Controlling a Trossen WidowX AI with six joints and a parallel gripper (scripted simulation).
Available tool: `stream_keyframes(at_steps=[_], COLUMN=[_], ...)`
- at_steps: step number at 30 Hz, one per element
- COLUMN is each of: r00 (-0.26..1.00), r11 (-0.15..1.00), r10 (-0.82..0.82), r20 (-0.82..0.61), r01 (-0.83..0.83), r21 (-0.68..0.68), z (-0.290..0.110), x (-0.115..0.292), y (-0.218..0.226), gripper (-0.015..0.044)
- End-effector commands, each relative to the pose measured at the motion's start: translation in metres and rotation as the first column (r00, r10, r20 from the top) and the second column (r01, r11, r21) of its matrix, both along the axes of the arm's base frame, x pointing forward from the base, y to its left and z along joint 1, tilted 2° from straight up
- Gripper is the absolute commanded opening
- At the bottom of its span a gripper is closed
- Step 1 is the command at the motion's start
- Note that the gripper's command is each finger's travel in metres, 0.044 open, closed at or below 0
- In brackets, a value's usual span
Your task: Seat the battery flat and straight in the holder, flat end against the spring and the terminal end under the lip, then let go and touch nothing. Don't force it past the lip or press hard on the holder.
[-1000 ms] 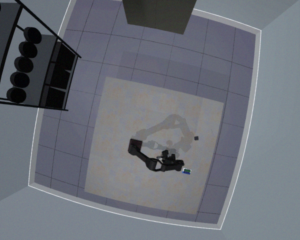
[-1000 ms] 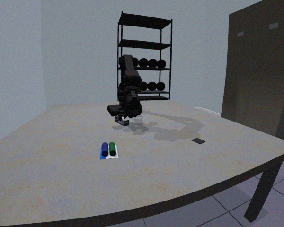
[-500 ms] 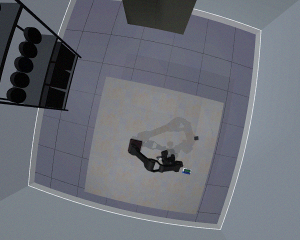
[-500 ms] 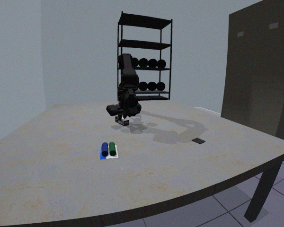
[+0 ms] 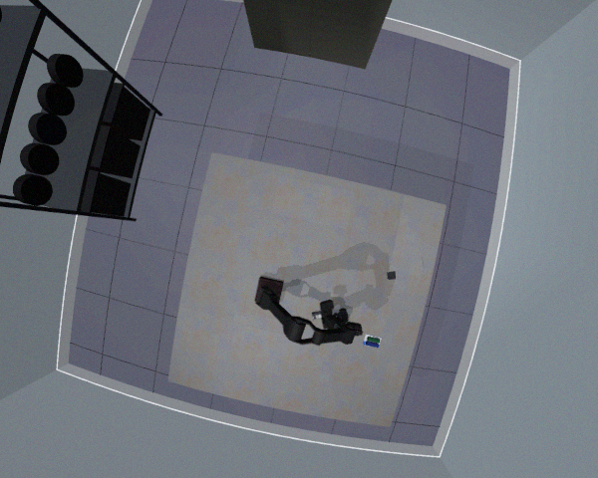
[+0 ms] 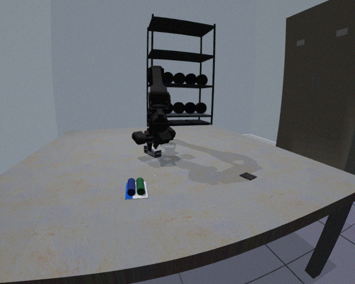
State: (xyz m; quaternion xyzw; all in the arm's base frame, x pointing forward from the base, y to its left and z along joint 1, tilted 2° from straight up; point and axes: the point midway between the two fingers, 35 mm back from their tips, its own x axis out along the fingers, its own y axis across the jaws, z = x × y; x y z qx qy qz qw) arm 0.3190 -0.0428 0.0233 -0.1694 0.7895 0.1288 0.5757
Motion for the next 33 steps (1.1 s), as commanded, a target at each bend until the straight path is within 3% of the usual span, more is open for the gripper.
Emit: stream_keyframes(at_steps=[1, 33], r00=[0.999, 0.979], r11=[1.0, 0.994], r10=[0.002, 0.007], r20=[0.041, 0.203], r01=[-0.002, -0.028], r21=[0.022, 0.102], z=[-0.0013, -0.0054], x=[0.0045, -0.0001], y=[0.0021, -0.0003], gripper=[0.0067, 0.0067])
